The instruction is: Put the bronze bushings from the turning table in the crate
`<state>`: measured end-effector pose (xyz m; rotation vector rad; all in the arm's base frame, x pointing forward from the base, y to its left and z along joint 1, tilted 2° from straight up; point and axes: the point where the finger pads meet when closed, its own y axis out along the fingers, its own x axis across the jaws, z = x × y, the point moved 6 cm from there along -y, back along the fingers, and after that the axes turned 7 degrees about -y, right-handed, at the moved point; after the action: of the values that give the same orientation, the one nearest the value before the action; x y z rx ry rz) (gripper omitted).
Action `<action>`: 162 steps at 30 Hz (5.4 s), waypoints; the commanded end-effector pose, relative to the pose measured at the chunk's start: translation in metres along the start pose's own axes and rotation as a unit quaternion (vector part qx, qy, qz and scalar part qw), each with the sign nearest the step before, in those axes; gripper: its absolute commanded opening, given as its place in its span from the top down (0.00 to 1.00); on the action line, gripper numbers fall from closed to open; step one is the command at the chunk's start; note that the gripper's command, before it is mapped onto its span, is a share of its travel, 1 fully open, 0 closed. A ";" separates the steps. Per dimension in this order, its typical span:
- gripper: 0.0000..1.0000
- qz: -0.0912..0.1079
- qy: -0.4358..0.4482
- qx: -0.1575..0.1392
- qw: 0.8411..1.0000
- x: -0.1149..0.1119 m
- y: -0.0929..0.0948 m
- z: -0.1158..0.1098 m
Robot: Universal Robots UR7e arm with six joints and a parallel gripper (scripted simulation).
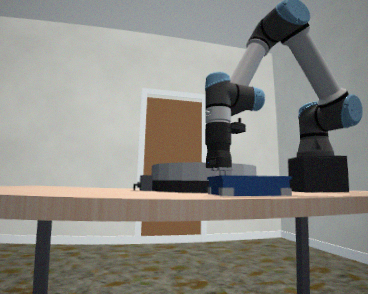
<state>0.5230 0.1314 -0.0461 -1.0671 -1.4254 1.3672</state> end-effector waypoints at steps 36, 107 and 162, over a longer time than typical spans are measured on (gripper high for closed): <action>0.58 0.000 0.000 -0.001 1.000 0.000 -0.001 0.000; 0.58 0.000 0.000 -0.001 1.000 0.000 -0.018 0.000; 0.58 0.000 0.000 -0.002 1.000 -0.001 -0.100 0.000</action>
<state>0.5218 0.1281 0.0412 -1.0686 -1.4267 1.3666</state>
